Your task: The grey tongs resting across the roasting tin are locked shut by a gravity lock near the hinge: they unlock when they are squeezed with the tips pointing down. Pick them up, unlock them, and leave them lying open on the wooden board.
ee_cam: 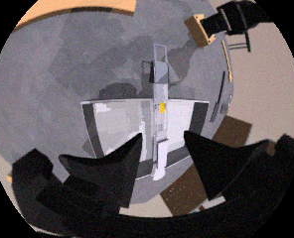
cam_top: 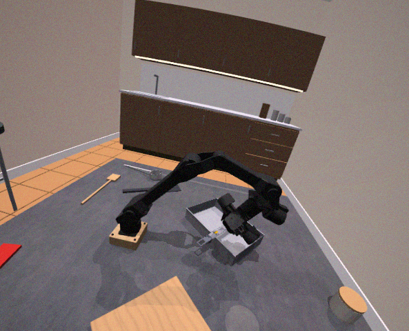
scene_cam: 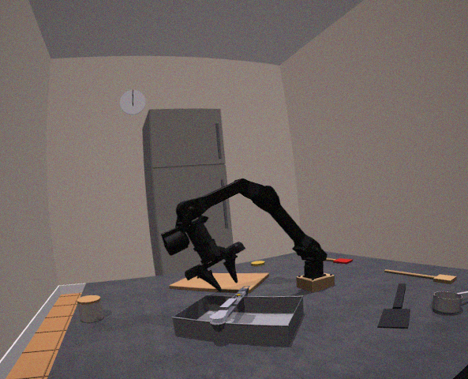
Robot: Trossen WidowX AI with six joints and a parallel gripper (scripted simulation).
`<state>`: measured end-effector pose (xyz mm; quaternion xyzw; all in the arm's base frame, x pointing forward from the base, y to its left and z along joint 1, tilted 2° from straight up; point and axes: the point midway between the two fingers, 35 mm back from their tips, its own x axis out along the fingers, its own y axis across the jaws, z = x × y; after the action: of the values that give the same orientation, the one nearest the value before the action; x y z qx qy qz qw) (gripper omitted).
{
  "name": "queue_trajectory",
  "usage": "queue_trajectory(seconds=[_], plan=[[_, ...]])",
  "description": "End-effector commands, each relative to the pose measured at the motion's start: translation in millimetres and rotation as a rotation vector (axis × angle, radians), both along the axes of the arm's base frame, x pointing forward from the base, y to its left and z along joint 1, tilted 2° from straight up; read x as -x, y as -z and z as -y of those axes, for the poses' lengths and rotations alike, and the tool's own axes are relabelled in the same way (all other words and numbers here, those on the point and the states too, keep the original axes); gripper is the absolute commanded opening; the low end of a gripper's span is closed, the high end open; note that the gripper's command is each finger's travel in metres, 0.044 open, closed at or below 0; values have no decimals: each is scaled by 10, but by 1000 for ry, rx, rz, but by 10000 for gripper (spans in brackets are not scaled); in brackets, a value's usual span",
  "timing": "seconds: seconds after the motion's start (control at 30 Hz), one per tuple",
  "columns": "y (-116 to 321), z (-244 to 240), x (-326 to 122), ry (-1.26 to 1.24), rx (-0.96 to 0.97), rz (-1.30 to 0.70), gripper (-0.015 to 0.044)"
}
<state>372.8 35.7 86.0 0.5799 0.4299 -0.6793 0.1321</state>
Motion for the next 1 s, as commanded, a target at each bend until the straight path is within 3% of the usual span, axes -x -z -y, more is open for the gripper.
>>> queue_trajectory(seconds=[0.0, 0.97], plan=[[42, -19, 4, 5, -2, -9, 260], [469, -175, 146, 3, -5, -54, 260]])
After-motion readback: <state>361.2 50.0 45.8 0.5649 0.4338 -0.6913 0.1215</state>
